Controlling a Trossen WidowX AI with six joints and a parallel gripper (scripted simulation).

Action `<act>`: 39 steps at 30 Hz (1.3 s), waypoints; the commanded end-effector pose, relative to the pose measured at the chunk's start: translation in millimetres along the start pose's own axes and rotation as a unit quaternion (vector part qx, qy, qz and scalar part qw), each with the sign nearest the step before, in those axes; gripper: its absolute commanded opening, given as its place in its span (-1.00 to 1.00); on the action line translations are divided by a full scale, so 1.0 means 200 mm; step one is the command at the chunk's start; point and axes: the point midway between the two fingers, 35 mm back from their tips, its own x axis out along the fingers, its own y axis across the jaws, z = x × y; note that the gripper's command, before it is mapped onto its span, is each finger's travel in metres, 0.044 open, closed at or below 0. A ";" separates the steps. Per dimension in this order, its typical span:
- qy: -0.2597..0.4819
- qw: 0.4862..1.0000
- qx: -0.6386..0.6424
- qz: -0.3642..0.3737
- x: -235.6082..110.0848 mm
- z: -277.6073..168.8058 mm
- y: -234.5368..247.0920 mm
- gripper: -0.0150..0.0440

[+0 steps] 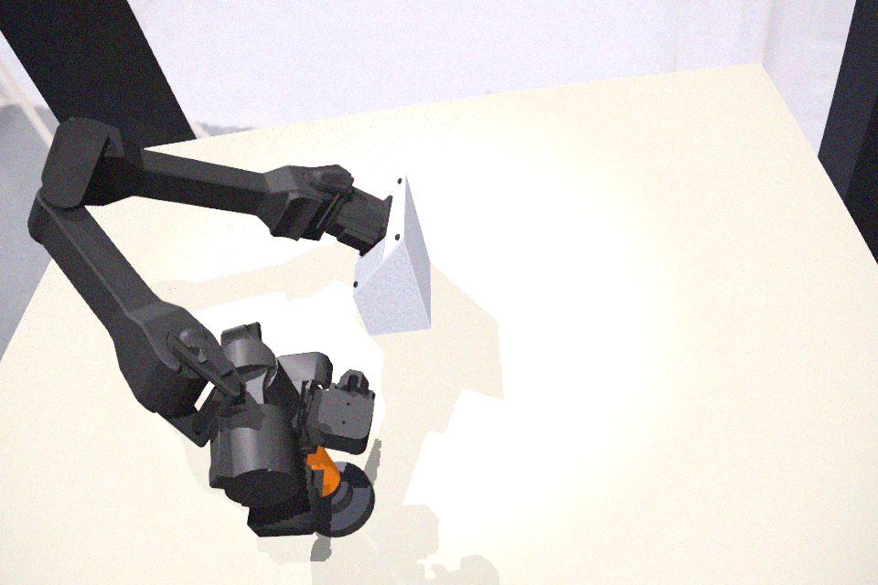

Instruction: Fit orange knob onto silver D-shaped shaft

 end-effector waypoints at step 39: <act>0.000 0.992 -0.124 -0.001 0.01 0.00 0.00 -0.49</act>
